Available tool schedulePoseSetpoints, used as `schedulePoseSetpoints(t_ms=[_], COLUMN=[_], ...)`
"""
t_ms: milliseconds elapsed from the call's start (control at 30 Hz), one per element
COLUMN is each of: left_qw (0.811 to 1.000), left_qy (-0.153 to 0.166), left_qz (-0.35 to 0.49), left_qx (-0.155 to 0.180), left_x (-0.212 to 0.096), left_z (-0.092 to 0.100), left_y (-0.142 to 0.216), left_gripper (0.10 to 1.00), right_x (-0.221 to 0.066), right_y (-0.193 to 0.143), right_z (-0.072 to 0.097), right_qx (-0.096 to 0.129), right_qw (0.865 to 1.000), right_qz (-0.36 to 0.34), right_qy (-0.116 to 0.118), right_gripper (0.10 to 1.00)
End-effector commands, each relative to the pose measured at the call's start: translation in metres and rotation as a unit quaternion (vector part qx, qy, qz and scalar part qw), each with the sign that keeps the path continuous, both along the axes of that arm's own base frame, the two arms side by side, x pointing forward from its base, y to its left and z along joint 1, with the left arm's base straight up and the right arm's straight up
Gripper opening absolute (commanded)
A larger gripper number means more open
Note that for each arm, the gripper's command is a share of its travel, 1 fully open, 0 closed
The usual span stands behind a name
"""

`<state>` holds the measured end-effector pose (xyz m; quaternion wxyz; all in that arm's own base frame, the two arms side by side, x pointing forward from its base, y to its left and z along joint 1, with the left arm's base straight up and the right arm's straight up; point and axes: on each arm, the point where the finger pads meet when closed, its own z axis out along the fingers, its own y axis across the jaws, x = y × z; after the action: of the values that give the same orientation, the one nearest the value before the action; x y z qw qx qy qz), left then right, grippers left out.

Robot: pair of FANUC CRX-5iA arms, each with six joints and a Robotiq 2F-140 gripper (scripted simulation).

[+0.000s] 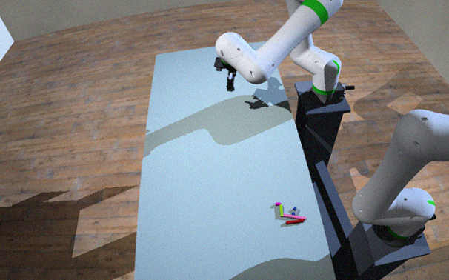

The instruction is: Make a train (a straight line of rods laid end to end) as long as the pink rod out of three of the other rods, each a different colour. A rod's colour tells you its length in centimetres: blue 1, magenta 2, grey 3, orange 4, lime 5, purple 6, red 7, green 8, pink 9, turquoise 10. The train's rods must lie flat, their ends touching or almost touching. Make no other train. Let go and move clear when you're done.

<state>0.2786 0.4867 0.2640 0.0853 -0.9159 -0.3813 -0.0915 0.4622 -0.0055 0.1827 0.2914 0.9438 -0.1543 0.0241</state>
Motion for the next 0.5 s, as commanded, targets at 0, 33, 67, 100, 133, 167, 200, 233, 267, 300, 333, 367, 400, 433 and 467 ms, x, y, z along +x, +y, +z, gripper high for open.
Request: schedulePoseSetpoints(t_ms=[0, 33, 67, 100, 133, 167, 200, 233, 267, 300, 333, 367, 400, 433, 467], left_qw=[0.995, 0.994, 0.992, 0.989, 0.987, 0.984, 0.980, 0.977, 0.977, 0.977, 0.970, 0.963, 0.957, 0.951, 0.945], left_qy=[0.005, 0.005, 0.005, 0.006, 0.006, 0.006, 0.006, 0.006, 0.006, 0.006, 0.006, 0.006, 0.006, 0.005, 0.005], left_qz=[0.090, 0.106, 0.122, 0.139, 0.155, 0.171, 0.188, 0.204, 0.204, 0.204, 0.230, 0.255, 0.277, 0.295, 0.311], left_qx=[-0.031, -0.036, -0.041, -0.047, -0.052, -0.057, -0.062, -0.067, -0.067, -0.067, -0.075, -0.083, -0.090, -0.096, -0.101], left_x=[-0.067, -0.078, -0.090, -0.102, -0.114, -0.126, -0.138, -0.150, -0.150, -0.150, -0.179, -0.194, -0.204, -0.215, -0.226], left_z=[0.001, 0.001, 0.001, 0.001, 0.001, 0.002, 0.002, 0.002, 0.002, 0.002, 0.003, 0.003, 0.004, 0.004, 0.005], left_y=[0.020, 0.022, 0.024, 0.026, 0.027, 0.028, 0.029, 0.029, 0.029, 0.029, 0.030, 0.029, 0.027, 0.026, 0.025], left_gripper=[1.000, 1.000, 1.000, 1.000, 1.000, 1.000, 1.000, 1.000, 1.000, 1.000, 1.000, 1.000, 1.000, 1.000, 1.000], right_x=[0.002, 0.003, 0.004, 0.005, 0.006, 0.007, 0.008, 0.010, 0.010, 0.010, 0.014, 0.015, 0.016, 0.018, 0.019], right_y=[-0.002, -0.001, -0.001, -0.001, -0.001, -0.001, 0.000, 0.000, 0.000, 0.000, 0.001, 0.001, 0.002, 0.002, 0.002], right_z=[0.009, 0.011, 0.013, 0.015, 0.017, 0.020, 0.022, 0.025, 0.025, 0.025, 0.034, 0.037, 0.039, 0.043, 0.046], right_qx=[0.058, 0.069, 0.080, 0.091, 0.102, 0.113, 0.124, 0.135, 0.135, 0.135, 0.166, 0.175, 0.183, 0.193, 0.203], right_qw=[0.998, 0.997, 0.996, 0.995, 0.994, 0.992, 0.991, 0.989, 0.989, 0.989, 0.983, 0.982, 0.980, 0.977, 0.975], right_qz=[0.009, 0.013, 0.016, 0.020, 0.024, 0.029, 0.033, 0.038, 0.038, 0.038, 0.054, 0.059, 0.064, 0.070, 0.077], right_qy=[0.032, 0.035, 0.038, 0.041, 0.043, 0.045, 0.046, 0.048, 0.048, 0.048, 0.050, 0.050, 0.050, 0.049, 0.048], right_gripper=[1.000, 1.000, 1.000, 1.000, 1.000, 1.000, 1.000, 1.000, 1.000, 1.000, 1.000, 1.000, 1.000, 1.000, 1.000])
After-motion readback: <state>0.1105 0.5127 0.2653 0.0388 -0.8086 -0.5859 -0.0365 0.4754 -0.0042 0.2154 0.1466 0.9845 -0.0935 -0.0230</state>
